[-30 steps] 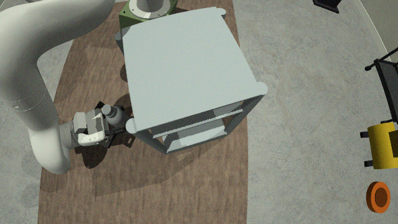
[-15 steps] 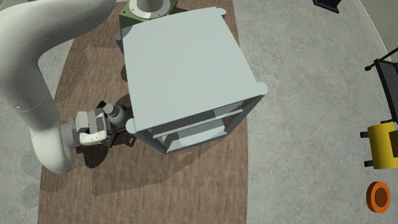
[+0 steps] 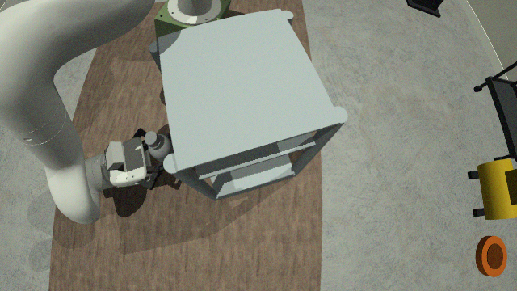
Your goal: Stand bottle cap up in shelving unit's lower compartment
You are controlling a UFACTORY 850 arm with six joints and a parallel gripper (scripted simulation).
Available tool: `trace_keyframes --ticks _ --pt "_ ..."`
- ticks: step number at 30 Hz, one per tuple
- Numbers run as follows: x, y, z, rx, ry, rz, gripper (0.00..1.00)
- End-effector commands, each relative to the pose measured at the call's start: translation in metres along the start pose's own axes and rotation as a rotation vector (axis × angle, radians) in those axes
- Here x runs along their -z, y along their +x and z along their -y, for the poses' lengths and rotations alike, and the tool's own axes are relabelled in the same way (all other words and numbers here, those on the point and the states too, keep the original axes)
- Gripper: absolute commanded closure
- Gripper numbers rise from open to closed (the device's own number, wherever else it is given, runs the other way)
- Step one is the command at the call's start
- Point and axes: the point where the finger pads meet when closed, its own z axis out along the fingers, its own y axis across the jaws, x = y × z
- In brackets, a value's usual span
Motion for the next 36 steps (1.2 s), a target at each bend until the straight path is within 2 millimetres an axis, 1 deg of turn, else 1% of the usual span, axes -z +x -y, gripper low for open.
trace_keyframes --ticks 1,10,12,27,29,36 --pt "-0.009 0.001 -0.001 0.002 0.000 0.001 1.00" --pt "-0.034 0.001 -0.001 0.002 0.000 0.001 1.00" --pt "-0.034 0.001 -0.001 0.002 0.000 0.001 1.00" --pt "-0.080 0.001 -0.001 0.002 0.000 0.001 1.00" --pt "-0.080 0.001 -0.001 0.002 0.000 0.001 1.00" --pt "-0.098 0.001 -0.001 0.002 0.000 0.001 1.00"
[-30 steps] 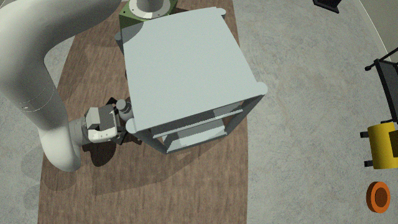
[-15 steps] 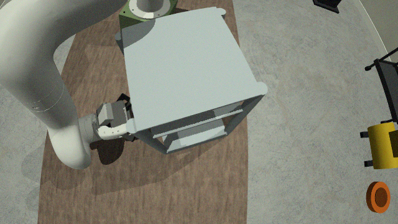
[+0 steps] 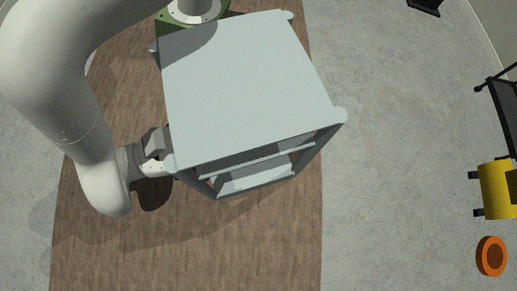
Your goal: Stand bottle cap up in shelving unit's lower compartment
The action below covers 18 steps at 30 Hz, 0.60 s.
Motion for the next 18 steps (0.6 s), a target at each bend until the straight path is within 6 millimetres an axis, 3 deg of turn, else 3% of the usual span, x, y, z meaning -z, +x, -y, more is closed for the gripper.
trace_keyframes --ticks 1,18 --pt "-0.009 0.001 -0.001 0.002 0.000 0.000 1.00" --pt "-0.027 0.001 -0.001 0.002 0.000 0.000 1.00"
